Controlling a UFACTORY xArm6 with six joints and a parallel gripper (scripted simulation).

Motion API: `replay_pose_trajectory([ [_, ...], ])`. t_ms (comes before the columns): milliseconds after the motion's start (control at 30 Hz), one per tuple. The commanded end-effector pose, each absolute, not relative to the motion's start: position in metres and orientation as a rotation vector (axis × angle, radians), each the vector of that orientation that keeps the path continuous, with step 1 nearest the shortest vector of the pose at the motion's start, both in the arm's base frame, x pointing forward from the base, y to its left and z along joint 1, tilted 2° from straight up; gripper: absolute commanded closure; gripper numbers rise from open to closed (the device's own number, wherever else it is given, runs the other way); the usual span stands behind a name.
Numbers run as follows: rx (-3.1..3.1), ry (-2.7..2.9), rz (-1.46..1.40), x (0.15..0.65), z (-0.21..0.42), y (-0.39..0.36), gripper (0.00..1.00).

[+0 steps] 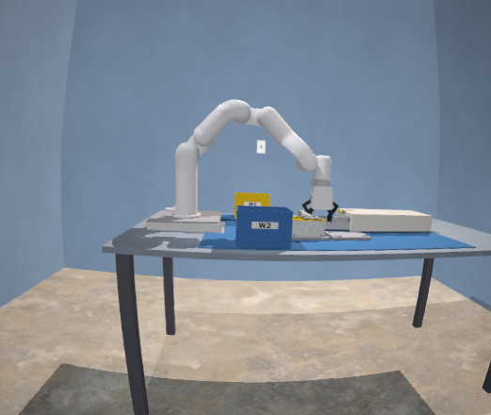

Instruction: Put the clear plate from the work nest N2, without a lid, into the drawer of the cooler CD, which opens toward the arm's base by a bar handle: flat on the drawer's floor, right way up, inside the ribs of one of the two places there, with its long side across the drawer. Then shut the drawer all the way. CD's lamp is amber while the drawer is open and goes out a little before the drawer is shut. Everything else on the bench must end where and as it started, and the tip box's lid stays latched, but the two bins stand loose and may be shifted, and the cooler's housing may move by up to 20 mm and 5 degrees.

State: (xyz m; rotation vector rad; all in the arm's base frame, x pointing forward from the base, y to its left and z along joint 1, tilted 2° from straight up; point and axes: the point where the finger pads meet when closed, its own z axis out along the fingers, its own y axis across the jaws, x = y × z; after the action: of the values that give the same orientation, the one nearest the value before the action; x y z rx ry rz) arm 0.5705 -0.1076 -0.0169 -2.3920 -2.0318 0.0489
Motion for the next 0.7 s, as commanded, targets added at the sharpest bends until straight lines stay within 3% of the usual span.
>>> replay_pose_trajectory([
  [0,-2.395,-2.034,0.044,0.5724,-0.0146,-0.1079,1.00],
  [433,-2.395,-2.034,0.044,0.5724,-0.0146,-0.1079,1.00],
  [467,-2.395,-2.034,0.044,0.5723,-0.0153,-0.1079,0.00],
  [667,-2.395,-2.034,0.044,0.5723,-0.0157,-0.1079,0.00],
])
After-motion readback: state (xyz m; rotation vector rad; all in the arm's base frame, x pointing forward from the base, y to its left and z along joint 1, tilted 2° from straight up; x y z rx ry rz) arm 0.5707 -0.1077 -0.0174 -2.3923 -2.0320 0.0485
